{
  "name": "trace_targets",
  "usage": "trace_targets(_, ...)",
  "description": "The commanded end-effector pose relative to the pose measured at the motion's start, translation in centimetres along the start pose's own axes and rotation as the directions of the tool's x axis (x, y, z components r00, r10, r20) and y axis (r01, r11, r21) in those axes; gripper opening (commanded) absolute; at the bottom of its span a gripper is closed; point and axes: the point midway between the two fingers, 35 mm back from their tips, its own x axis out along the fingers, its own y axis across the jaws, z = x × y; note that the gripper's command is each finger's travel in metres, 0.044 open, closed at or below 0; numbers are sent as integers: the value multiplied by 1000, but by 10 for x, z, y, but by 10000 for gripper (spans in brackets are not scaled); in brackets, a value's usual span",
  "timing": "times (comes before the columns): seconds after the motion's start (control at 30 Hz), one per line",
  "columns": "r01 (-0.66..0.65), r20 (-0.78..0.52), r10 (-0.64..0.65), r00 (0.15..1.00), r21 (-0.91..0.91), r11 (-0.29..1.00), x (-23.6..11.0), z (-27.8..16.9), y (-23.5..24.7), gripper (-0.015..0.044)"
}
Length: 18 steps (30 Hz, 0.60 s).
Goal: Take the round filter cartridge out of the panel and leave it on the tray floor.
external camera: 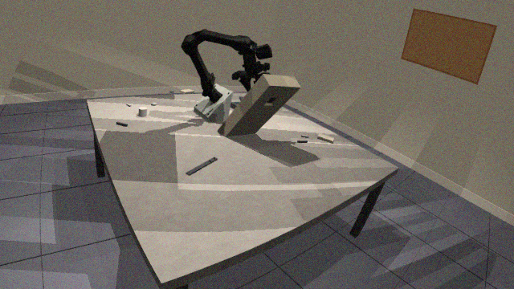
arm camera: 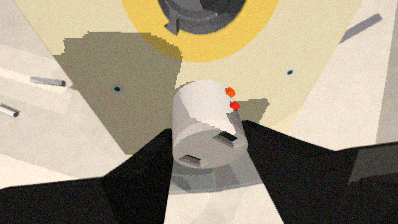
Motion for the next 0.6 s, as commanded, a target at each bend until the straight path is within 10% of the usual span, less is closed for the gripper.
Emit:
trace_targets(0.0,-11,7,11,1000,2,1000,-20,5,4,0)
trace_targets(0.57,-6,7,6,1000,2,1000,-80,7,20,0)
